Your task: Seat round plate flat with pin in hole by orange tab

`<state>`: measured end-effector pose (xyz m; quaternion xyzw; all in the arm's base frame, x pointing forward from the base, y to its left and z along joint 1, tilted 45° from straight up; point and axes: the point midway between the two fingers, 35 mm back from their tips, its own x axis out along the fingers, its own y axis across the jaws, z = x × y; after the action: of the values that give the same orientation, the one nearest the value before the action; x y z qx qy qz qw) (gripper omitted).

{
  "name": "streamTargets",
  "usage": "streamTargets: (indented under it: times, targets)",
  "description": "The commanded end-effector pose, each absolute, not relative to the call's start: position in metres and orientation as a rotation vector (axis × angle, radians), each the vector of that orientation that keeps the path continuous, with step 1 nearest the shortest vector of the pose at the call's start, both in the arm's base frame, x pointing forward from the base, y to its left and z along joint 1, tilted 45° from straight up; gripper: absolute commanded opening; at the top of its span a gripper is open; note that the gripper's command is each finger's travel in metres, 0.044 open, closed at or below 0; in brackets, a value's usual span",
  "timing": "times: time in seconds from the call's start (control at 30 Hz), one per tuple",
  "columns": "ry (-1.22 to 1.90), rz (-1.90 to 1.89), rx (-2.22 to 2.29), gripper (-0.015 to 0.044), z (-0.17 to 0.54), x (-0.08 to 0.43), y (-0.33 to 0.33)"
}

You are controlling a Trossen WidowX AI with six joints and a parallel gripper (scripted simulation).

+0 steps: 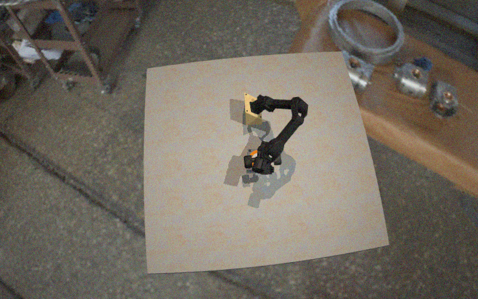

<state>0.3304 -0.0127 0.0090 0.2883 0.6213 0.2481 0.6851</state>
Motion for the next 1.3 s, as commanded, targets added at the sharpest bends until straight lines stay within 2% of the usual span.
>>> streamTargets:
  times: [0.0,0.27,0.6,1.27]
  targets:
    - [1.399,0.557,0.64,0.0,0.004,0.33,-0.015]
    - [1.399,0.556,0.639,0.0,0.001,0.331,-0.018]
    - [1.4,0.555,0.638,0.0,0.035,0.324,-0.051]
    - [1.4,0.55,0.651,0.0,0.029,0.325,-0.046]
